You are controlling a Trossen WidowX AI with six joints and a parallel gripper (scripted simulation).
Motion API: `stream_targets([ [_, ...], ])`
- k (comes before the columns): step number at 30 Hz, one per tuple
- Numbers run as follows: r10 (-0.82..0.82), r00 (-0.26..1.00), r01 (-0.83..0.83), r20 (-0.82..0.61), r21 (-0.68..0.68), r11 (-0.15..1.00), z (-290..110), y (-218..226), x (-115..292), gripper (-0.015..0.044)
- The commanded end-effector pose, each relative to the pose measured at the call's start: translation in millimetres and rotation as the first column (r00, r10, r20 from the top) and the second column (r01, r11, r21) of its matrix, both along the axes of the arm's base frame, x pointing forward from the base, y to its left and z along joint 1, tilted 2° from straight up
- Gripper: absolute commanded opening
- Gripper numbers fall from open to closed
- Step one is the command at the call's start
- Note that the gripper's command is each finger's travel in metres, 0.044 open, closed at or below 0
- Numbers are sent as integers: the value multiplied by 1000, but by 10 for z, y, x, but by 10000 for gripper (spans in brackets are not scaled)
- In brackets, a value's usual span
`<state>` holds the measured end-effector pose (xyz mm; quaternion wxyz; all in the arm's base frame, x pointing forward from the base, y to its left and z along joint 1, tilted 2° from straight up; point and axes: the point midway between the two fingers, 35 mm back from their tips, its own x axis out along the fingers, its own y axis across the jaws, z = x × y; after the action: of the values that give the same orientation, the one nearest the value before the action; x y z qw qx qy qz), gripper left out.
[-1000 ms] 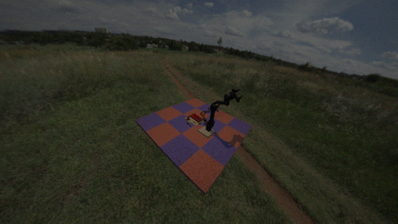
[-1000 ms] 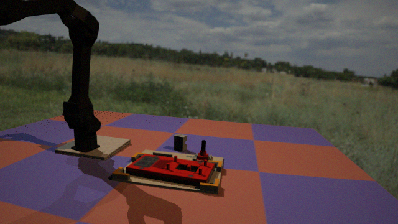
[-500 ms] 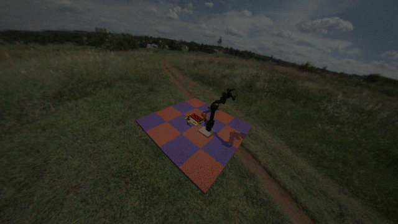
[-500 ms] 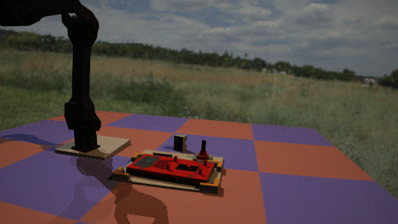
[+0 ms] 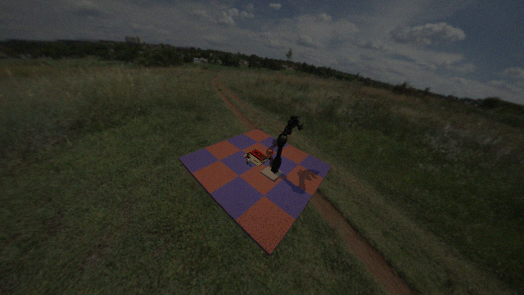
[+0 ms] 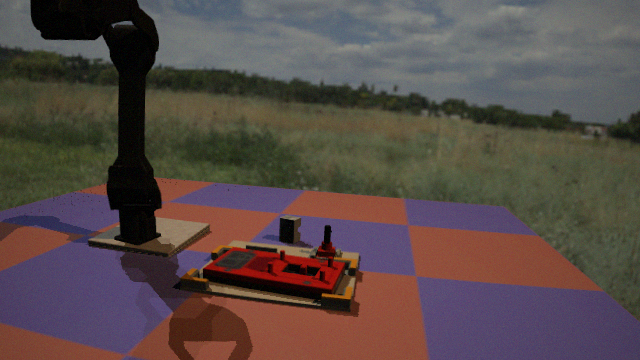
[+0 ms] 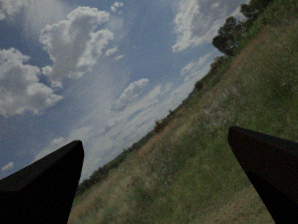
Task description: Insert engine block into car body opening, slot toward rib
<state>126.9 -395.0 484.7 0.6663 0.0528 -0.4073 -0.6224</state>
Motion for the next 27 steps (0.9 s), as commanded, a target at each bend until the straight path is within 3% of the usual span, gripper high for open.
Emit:
stream_targets([
  [1,114,993,-115,16,54,992,-120,16,333,440],
  [14,403,914,-402,41,200,893,-446,323,1246,440],
  [27,644,736,-661,207,425,618,-1045,945,2230,440],
])
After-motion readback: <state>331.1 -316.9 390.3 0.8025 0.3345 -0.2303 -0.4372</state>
